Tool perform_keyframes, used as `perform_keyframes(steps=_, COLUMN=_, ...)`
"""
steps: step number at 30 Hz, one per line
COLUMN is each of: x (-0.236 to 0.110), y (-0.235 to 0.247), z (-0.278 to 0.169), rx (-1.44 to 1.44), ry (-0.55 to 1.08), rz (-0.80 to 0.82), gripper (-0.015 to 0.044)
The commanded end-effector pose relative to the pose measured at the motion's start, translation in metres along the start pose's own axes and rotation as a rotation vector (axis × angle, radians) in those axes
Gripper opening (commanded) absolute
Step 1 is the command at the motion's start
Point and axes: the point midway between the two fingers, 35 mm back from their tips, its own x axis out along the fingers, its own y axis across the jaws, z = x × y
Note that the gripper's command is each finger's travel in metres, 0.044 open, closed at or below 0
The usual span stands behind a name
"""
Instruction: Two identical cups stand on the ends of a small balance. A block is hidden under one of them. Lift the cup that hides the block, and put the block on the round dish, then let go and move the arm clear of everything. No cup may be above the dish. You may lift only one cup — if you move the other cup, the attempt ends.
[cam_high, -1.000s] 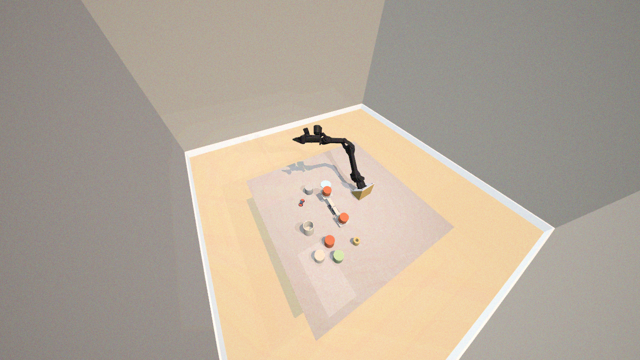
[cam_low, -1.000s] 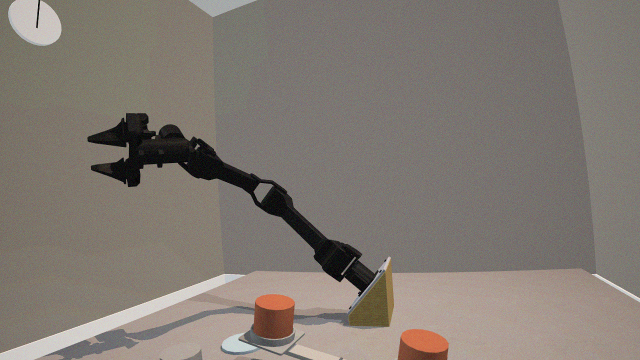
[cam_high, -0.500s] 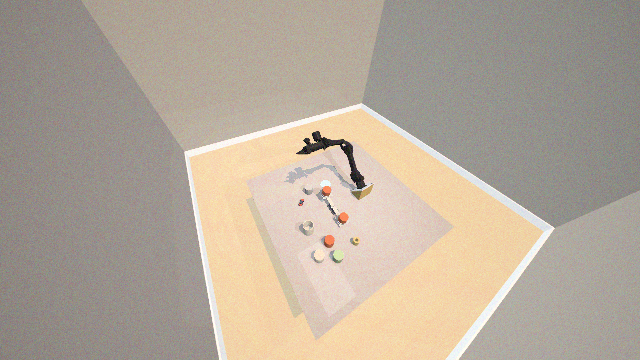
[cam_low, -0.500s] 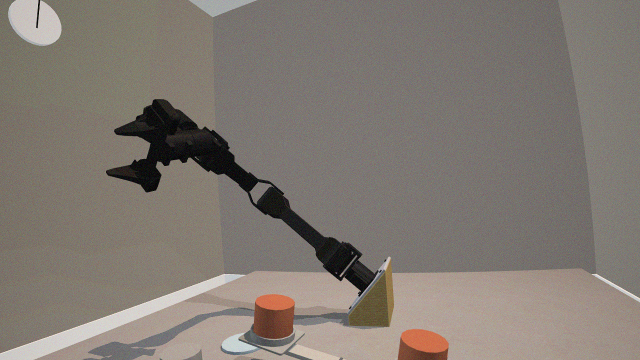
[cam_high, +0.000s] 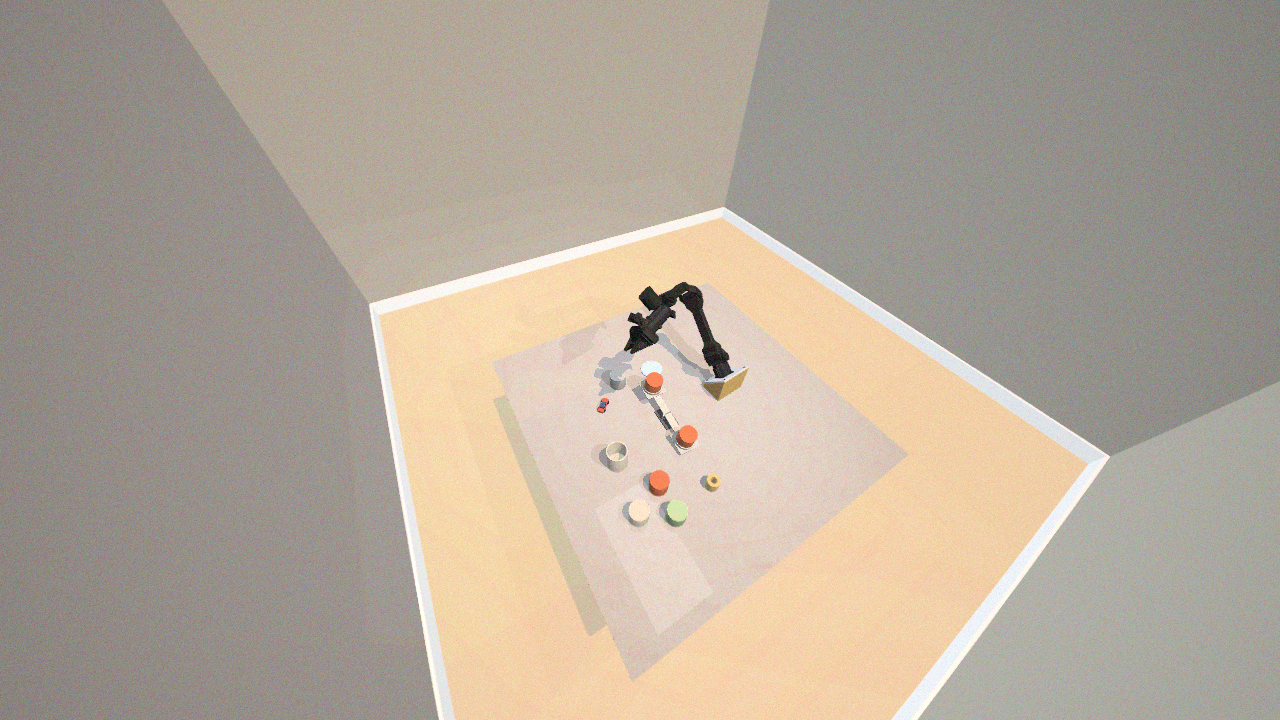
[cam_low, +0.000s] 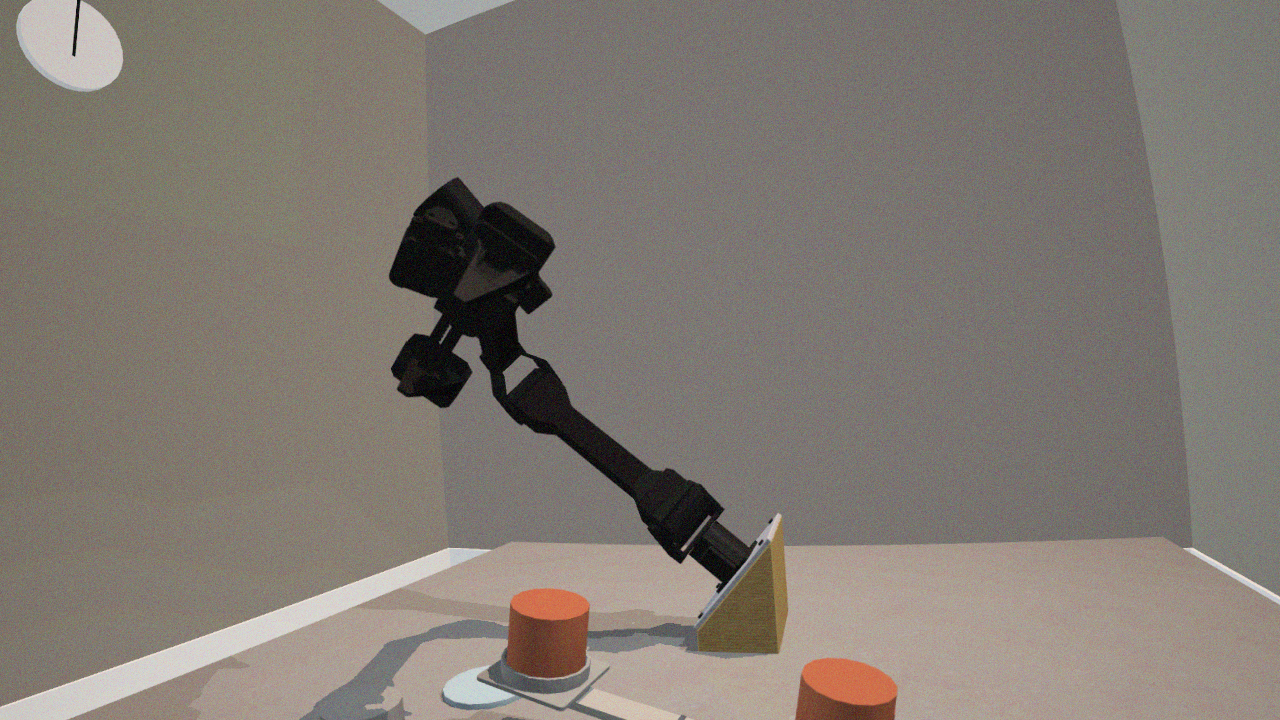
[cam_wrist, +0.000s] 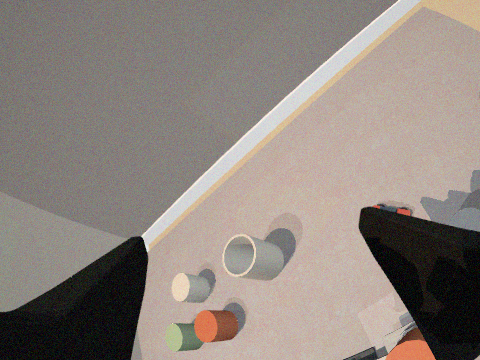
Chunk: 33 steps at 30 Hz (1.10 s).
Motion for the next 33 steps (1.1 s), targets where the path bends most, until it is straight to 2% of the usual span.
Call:
perform_keyframes(steps=1, x=-0.005, y=0.018, z=-0.046, rx=-0.048, ry=0.1, rz=-0.009, gripper=0.044)
perform_keyframes(steps=10, x=-0.037, y=0.035, z=-0.155, rx=-0.219, ry=0.29, rz=-0.093, gripper=0.044)
perform_keyframes(steps=17, x=-0.068, y=0.022, z=-0.217, rx=-0.39, ry=0.33, rz=-0.197, gripper=0.044)
perform_keyframes(steps=26, x=-0.105, y=-0.008, z=-0.256, rx=-0.627, ry=0.233, rz=-0.312, gripper=0.044)
perform_keyframes(steps=33, x=-0.106, y=-0.009, z=-0.258, rx=-0.661, ry=0.238, rz=-0.325, gripper=0.044)
